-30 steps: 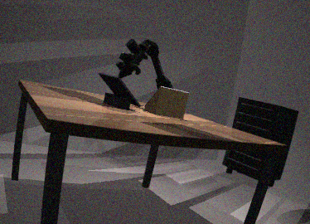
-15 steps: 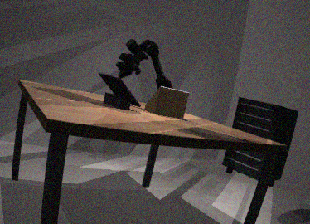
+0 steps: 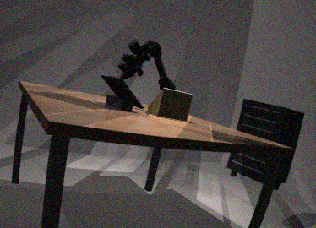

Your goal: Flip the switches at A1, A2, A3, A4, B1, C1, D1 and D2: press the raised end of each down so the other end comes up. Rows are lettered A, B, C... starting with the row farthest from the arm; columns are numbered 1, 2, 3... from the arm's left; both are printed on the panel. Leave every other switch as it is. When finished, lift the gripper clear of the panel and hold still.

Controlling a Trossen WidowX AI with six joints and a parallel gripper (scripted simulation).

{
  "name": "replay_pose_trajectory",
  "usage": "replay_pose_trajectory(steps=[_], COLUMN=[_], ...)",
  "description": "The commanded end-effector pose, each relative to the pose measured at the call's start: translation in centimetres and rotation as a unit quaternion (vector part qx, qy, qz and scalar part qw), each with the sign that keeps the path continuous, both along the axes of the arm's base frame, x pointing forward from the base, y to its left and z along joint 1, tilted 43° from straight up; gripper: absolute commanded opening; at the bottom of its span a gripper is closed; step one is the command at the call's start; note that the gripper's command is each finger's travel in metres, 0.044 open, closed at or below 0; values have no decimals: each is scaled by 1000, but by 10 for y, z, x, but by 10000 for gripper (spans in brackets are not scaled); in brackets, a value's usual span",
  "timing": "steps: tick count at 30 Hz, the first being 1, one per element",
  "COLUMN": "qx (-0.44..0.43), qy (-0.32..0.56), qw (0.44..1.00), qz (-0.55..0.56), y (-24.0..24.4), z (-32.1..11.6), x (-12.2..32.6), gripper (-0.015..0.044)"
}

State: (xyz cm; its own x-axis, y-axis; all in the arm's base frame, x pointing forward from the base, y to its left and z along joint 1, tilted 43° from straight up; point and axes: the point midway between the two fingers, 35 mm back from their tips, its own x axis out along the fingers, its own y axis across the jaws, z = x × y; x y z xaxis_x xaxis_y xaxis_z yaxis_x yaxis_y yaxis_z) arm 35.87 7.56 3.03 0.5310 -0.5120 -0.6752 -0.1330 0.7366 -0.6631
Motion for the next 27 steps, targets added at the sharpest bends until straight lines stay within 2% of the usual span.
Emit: replay_pose_trajectory(steps=[1,27], qx=[1,1], qy=[1,1], qw=[1000,1000], qz=[2,2], y=[0,-2], z=[-1,-3], x=[0,2], gripper=[0,0])
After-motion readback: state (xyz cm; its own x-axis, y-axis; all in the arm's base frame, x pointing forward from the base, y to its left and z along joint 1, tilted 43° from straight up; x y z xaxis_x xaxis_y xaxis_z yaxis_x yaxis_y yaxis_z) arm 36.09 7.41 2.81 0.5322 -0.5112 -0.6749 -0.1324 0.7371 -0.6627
